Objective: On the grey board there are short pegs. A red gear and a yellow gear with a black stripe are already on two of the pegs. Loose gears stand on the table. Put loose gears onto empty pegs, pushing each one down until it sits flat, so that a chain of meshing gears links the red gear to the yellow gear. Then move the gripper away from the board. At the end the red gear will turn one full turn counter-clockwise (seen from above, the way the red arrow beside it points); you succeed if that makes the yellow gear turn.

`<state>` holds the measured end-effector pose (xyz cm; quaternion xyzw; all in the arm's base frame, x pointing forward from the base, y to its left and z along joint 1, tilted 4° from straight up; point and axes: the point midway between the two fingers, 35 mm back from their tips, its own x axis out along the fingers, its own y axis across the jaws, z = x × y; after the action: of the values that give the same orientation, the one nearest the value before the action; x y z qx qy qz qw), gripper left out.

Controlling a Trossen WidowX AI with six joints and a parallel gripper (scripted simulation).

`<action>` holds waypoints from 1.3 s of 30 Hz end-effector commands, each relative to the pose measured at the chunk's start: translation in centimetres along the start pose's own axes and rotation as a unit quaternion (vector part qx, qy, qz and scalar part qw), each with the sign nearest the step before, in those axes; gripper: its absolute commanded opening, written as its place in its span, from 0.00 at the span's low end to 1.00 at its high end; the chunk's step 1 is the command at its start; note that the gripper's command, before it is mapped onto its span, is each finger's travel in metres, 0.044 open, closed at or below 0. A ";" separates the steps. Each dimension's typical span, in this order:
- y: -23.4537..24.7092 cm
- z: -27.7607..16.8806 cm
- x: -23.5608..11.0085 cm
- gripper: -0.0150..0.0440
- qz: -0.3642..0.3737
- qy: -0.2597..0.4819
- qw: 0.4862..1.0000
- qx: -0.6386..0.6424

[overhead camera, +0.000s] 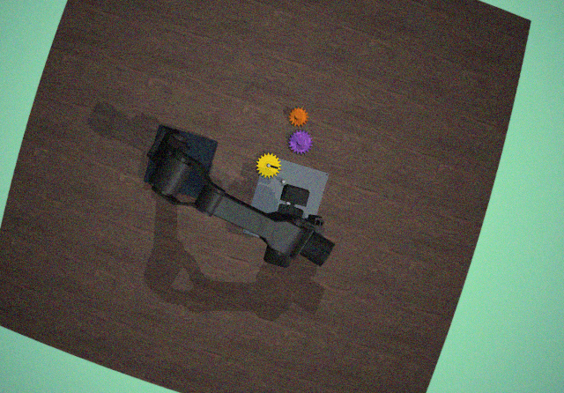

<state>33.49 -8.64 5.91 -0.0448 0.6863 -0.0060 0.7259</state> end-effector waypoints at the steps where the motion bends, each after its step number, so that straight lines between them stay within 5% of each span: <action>1: 0.1 -0.2 1.1 0.25 0.003 0.006 0.999 0.048; 10: 0.0 -0.1 0.8 0.25 0.003 0.006 0.998 0.055; 28: 0.0 -0.1 0.9 0.25 0.004 0.005 0.986 -0.166; 39: 0.1 -0.1 1.0 0.25 0.003 0.005 0.997 -0.080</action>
<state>33.39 -8.67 5.10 -0.1236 0.6865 0.0718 0.7130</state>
